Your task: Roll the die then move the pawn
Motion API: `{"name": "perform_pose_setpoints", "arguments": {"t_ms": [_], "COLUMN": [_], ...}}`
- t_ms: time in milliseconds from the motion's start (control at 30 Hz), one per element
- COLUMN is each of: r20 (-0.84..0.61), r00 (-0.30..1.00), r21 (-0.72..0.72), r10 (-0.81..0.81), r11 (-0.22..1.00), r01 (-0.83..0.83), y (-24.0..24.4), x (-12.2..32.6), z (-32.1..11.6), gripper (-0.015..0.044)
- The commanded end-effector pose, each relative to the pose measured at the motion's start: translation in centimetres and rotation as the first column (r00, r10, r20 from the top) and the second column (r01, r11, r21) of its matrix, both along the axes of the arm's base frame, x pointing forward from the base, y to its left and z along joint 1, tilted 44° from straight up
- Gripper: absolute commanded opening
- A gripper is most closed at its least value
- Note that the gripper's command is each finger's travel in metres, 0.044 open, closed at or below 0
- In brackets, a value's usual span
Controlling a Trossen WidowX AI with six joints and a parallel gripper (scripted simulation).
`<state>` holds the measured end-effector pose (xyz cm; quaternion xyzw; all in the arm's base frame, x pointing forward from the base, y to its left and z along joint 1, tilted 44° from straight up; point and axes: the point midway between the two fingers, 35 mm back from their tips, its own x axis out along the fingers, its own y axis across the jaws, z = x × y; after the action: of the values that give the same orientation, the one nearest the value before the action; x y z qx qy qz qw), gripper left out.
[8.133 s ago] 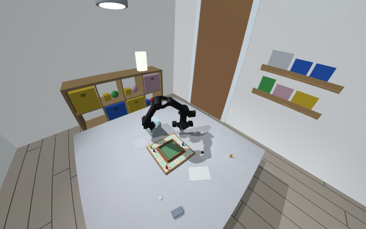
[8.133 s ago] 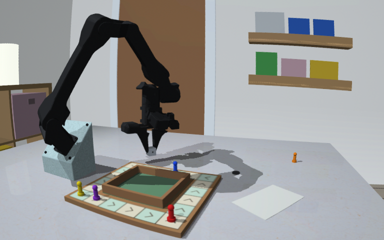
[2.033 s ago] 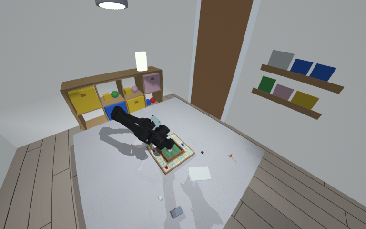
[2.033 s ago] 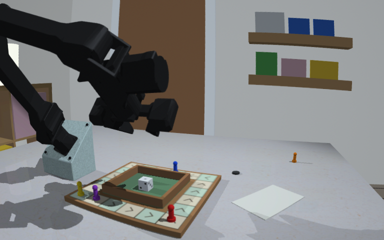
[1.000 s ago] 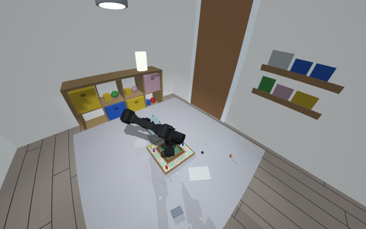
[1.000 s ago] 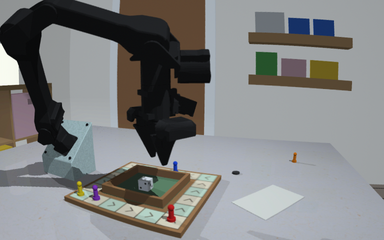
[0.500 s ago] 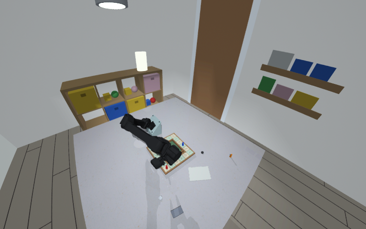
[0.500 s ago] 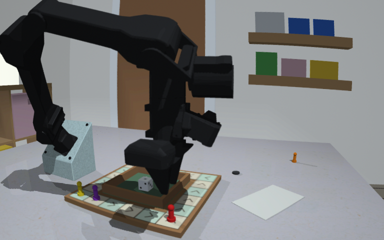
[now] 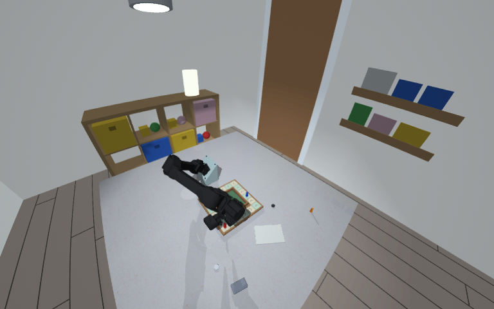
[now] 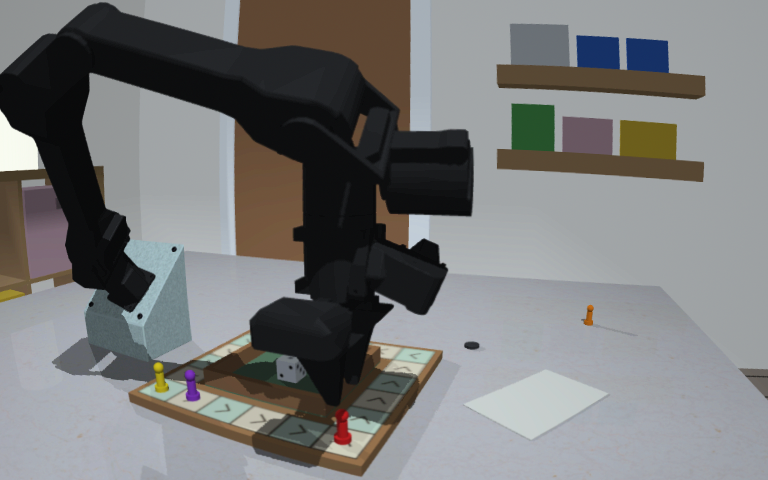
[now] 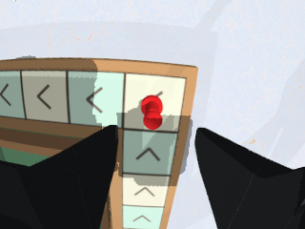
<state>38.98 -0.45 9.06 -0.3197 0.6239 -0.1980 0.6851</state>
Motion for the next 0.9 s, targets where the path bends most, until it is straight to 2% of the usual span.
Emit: {"name": "perform_pose_setpoints", "arguments": {"t_ms": [0, 800, 867], "r20": [-0.010, -0.010, -0.010], "r00": [1.000, 1.000, 1.000], "r21": [-0.006, -0.008, -0.008], "r10": [0.004, 0.004, 0.004], "r11": [1.000, 1.000, 1.000], "r01": [-0.004, -0.004, -0.004], "y": [-0.5, -2.8, -2.8], "x": [-0.1, 0.3, 0.3], "z": [-0.6, -3.2, -3.2], "gripper": [0.0200, 0.0200, 0.0147]}}
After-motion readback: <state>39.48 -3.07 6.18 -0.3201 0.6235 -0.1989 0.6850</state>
